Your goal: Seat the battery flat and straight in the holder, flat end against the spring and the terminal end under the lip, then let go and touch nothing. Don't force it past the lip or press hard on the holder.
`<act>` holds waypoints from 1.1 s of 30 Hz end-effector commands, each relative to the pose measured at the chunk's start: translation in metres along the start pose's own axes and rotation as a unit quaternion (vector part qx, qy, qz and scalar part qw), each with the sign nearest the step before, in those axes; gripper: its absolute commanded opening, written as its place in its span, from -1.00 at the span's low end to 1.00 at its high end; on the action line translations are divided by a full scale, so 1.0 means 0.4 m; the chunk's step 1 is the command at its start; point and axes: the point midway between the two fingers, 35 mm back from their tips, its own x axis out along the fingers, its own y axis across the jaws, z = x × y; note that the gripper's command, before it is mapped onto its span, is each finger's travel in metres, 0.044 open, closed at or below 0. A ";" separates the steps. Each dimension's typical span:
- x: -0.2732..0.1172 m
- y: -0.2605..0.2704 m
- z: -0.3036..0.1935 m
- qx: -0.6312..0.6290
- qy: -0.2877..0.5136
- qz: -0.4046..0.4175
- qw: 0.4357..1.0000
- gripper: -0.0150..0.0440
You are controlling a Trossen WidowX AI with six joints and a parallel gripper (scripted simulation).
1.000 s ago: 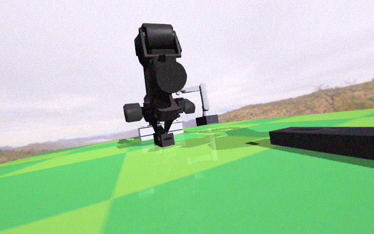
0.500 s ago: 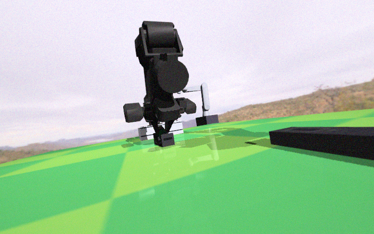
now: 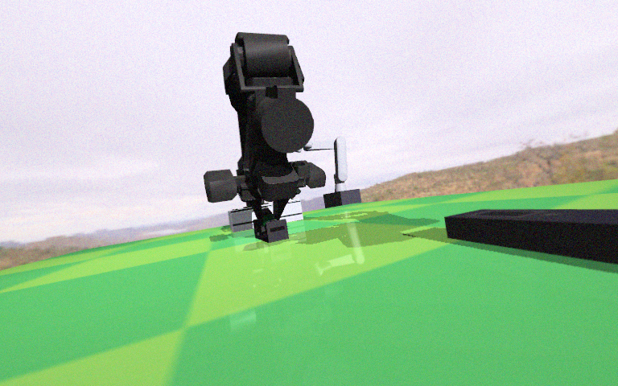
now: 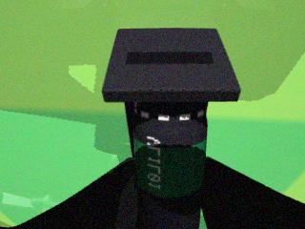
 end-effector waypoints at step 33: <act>0.015 0.000 0.008 0.001 -0.084 0.004 0.996 -0.21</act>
